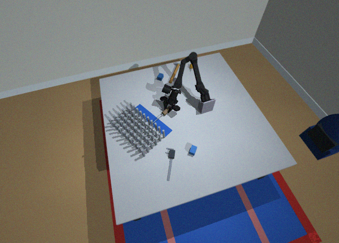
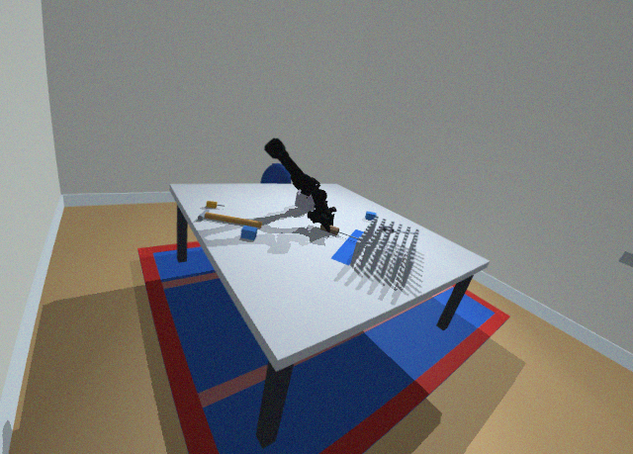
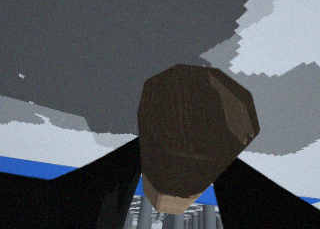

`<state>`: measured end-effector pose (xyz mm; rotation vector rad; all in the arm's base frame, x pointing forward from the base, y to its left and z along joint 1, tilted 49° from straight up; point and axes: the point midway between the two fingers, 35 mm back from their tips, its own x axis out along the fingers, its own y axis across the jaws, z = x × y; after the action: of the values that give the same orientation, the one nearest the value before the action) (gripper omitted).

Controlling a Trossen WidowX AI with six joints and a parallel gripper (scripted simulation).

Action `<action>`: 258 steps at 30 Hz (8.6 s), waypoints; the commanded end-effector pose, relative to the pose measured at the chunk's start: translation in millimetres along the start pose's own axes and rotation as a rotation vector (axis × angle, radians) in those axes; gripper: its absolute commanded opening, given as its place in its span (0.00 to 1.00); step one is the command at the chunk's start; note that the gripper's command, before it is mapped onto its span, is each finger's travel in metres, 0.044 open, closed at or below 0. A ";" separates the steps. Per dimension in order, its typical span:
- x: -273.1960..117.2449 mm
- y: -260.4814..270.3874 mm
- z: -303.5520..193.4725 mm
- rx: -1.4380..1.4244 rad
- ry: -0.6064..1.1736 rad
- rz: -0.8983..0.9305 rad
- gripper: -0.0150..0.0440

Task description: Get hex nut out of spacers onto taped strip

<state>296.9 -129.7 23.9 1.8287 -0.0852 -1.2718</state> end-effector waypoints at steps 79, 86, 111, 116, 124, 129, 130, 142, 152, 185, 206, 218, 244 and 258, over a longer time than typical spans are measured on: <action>-23.7 -0.9 34.6 -0.006 0.001 -0.002 0.25; -25.5 -0.9 37.4 -0.006 0.000 -0.002 0.25; -35.1 1.7 27.9 -0.001 0.001 0.001 0.25; -37.5 2.4 25.6 0.000 0.001 0.001 0.25; -40.7 2.6 23.3 0.000 0.002 0.002 0.25; -47.0 2.3 28.9 0.000 0.001 0.002 0.25; -48.9 2.1 30.6 0.000 0.001 0.002 0.25; -70.4 -3.6 53.2 -0.007 0.001 -0.003 0.25; -86.8 -1.9 32.4 0.004 -0.001 -0.025 0.25; -159.9 -7.3 -28.2 -0.026 0.001 -0.043 0.25; -158.5 -90.3 -116.6 -0.265 0.113 -0.231 0.25; -162.7 -155.4 -151.1 -0.396 0.151 -0.328 0.25; -172.1 -321.9 -166.1 -0.668 0.156 -0.524 0.25; -170.8 -409.1 -140.8 -0.780 0.106 -0.593 0.25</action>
<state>174.6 278.4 -107.3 1.2592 0.9158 -1.3220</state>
